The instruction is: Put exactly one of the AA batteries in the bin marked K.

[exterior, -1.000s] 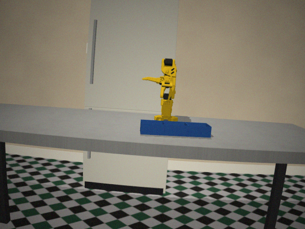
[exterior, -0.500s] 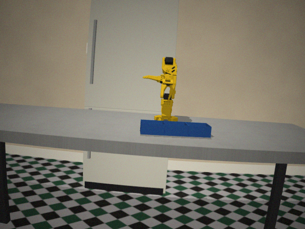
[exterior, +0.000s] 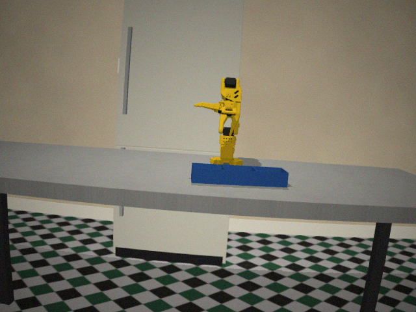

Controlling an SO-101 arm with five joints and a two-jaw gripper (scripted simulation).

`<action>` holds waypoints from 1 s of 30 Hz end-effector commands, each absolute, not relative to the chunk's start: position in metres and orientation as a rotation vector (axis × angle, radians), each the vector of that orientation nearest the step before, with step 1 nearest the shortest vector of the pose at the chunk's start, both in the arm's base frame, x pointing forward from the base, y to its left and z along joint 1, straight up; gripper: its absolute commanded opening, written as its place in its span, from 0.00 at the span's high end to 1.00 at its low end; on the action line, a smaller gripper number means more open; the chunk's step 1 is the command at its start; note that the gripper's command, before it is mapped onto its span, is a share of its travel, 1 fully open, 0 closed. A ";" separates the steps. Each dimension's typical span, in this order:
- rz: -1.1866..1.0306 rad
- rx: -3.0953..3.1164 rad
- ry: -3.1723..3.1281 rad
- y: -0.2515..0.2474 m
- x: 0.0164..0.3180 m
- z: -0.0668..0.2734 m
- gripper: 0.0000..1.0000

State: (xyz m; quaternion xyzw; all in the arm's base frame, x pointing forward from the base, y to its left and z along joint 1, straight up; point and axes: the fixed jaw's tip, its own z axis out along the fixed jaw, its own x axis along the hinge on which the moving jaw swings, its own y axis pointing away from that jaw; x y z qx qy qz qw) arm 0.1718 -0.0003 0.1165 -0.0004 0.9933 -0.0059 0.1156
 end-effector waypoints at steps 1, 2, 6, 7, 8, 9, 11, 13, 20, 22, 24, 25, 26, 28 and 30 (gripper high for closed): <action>-0.029 -0.022 2.812 -0.003 0.192 0.127 0.00; -0.033 -0.027 2.796 -0.004 0.197 0.128 0.00; -0.041 -0.037 2.764 -0.006 0.207 0.129 0.00; -0.046 -0.042 2.748 -0.007 0.212 0.130 0.00; -0.050 -0.046 2.733 -0.008 0.217 0.130 0.00; -0.055 -0.051 2.717 -0.009 0.222 0.131 0.00; -0.064 -0.059 2.690 -0.011 0.231 0.132 0.00; -0.071 -0.065 2.667 -0.013 0.238 0.133 0.00; -0.082 -0.074 2.636 -0.015 0.248 0.134 0.00; -0.083 -0.074 2.636 -0.015 0.248 0.134 0.00; -0.083 -0.074 2.636 -0.015 0.248 0.134 0.00; -0.083 -0.074 2.636 -0.015 0.248 0.134 0.00; -0.083 -0.074 2.636 -0.015 0.248 0.134 0.00; -0.083 -0.074 2.636 -0.015 0.248 0.134 0.00; -0.083 -0.074 2.636 -0.015 0.248 0.134 0.00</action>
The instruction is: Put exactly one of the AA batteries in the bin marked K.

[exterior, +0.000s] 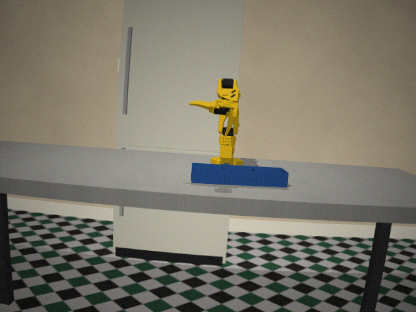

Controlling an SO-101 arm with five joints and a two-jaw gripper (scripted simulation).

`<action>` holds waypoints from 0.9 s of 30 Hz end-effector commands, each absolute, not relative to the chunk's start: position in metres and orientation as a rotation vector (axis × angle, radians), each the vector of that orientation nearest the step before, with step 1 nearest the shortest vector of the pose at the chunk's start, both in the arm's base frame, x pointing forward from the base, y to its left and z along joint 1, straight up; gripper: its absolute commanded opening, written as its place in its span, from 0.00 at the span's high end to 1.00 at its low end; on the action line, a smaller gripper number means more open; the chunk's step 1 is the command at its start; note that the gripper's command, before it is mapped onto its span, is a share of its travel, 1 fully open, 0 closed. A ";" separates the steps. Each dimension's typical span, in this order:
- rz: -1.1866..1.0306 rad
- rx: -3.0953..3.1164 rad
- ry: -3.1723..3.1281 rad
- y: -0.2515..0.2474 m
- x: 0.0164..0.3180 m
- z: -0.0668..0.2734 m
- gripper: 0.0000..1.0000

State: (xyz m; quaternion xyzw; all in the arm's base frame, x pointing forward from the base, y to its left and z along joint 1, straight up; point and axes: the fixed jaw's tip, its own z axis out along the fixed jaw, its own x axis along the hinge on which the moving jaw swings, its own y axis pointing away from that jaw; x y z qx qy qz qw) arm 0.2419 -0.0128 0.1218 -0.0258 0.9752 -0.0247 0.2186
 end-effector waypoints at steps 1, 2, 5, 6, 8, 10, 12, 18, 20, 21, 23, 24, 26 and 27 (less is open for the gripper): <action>-0.083 -0.074 2.636 -0.015 0.248 0.134 0.00; -0.083 -0.074 2.636 -0.015 0.248 0.134 0.00; -0.083 -0.074 2.636 -0.015 0.248 0.134 0.00; -0.083 -0.074 2.636 -0.015 0.248 0.134 0.00; -0.083 -0.074 2.636 -0.015 0.248 0.134 0.00; -0.083 -0.074 2.636 -0.015 0.248 0.134 0.00; -0.102 -0.081 2.613 -0.021 0.250 0.137 0.00; -0.102 -0.081 2.613 -0.021 0.250 0.137 0.00; -0.102 -0.081 2.613 -0.021 0.250 0.137 0.00; -0.102 -0.081 2.613 -0.021 0.250 0.137 0.00; -0.102 -0.081 2.613 -0.021 0.250 0.137 0.00; -0.102 -0.081 2.613 -0.021 0.250 0.137 0.00; -0.102 -0.081 2.613 -0.021 0.250 0.137 0.00; -0.102 -0.081 2.613 -0.021 0.250 0.137 0.00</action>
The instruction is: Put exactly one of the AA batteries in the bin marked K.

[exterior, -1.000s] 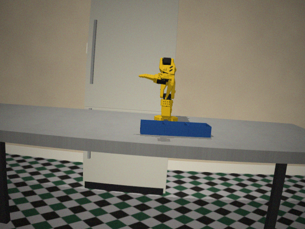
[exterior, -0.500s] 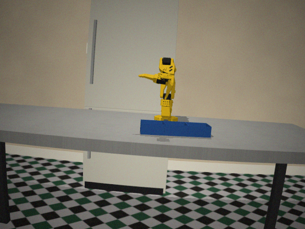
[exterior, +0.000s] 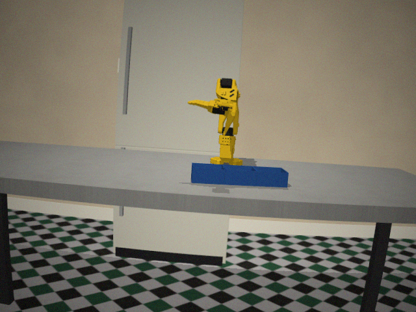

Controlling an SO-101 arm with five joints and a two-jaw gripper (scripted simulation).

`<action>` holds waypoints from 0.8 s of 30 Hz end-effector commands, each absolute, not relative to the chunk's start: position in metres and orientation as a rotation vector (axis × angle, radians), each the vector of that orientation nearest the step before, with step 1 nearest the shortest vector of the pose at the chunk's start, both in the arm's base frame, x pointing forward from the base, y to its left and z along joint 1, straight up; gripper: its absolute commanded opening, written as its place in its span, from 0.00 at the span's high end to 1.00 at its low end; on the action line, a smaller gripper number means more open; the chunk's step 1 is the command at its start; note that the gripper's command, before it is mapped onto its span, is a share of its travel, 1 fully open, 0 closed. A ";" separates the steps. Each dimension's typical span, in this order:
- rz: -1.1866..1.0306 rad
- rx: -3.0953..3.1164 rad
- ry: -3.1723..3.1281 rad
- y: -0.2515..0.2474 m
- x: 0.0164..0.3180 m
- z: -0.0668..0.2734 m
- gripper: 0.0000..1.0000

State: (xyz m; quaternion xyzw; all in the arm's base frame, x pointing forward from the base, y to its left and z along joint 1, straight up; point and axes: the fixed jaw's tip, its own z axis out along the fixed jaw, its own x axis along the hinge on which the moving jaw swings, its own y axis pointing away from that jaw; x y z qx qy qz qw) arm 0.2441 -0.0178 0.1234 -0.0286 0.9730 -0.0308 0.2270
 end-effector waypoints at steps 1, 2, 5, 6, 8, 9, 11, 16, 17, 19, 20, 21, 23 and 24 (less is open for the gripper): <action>-0.102 -0.081 2.613 -0.021 0.250 0.137 0.00; -0.102 -0.081 2.612 -0.021 0.250 0.137 0.00; -0.105 -0.083 2.604 -0.021 0.253 0.137 0.00; -0.108 -0.085 2.598 -0.022 0.254 0.137 0.00; -0.115 -0.089 2.581 -0.024 0.259 0.137 0.00; -0.119 -0.092 2.571 -0.025 0.263 0.138 0.00; -0.130 -0.098 2.546 -0.027 0.270 0.138 0.00; -0.158 -0.113 2.485 -0.033 0.288 0.140 0.00; -0.158 -0.113 2.485 -0.033 0.288 0.140 0.00; -0.173 -0.121 2.453 -0.037 0.297 0.140 0.00; -0.181 -0.124 2.438 -0.038 0.301 0.141 0.00; -0.188 -0.128 2.424 -0.040 0.305 0.141 0.00; -0.201 -0.133 2.399 -0.043 0.312 0.141 0.00; -0.207 -0.136 2.388 -0.044 0.315 0.141 0.00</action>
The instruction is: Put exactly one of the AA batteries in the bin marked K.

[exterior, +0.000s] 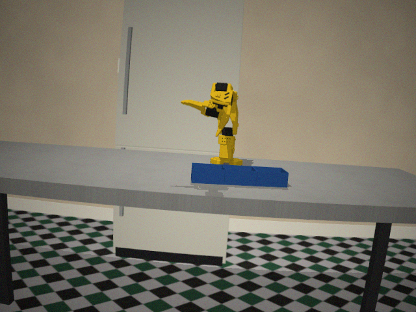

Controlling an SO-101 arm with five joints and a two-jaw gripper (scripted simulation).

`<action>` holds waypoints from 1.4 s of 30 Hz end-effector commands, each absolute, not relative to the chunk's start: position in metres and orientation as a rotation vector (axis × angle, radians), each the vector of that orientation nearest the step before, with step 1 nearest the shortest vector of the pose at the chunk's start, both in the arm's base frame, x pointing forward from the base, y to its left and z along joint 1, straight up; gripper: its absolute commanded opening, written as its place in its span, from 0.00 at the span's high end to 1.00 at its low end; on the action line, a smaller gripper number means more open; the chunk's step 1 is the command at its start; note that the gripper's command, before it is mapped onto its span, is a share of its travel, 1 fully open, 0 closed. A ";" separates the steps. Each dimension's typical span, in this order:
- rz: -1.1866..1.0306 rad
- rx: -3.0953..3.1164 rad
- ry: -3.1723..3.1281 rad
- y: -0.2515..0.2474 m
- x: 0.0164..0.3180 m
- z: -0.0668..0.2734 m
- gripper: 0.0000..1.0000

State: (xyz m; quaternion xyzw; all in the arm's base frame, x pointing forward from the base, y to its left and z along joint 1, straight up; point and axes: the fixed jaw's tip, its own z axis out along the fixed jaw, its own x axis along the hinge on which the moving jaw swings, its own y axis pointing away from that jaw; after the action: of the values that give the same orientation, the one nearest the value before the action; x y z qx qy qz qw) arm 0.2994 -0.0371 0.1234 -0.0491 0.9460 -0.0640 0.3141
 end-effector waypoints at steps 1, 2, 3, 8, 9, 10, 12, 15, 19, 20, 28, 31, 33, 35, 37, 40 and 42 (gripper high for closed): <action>-0.212 -0.138 2.380 -0.045 0.317 0.141 0.00; -0.216 -0.139 2.372 -0.046 0.319 0.141 0.00; -0.219 -0.140 2.367 -0.046 0.321 0.141 0.00; -0.224 -0.142 2.358 -0.048 0.323 0.141 0.00; -0.224 -0.142 2.358 -0.048 0.323 0.141 0.00; -0.224 -0.142 2.358 -0.048 0.323 0.141 0.00; -0.224 -0.142 2.358 -0.048 0.323 0.141 0.00; -0.224 -0.142 2.358 -0.048 0.323 0.141 0.00; -0.224 -0.142 2.358 -0.048 0.323 0.141 0.00; -0.224 -0.142 2.358 -0.048 0.323 0.141 0.00; -0.226 -0.142 2.347 -0.048 0.323 0.145 0.00; -0.226 -0.142 2.347 -0.048 0.323 0.145 0.00; -0.226 -0.142 2.347 -0.048 0.323 0.145 0.00; -0.226 -0.142 2.347 -0.048 0.323 0.145 0.00; -0.226 -0.142 2.347 -0.048 0.323 0.145 0.00; -0.226 -0.142 2.347 -0.048 0.323 0.145 0.00; -0.226 -0.142 2.347 -0.048 0.323 0.145 0.00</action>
State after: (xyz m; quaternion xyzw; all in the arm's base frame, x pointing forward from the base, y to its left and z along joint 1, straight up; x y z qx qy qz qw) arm 0.3193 -0.0439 0.1256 -0.0550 0.9333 -0.0773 0.3464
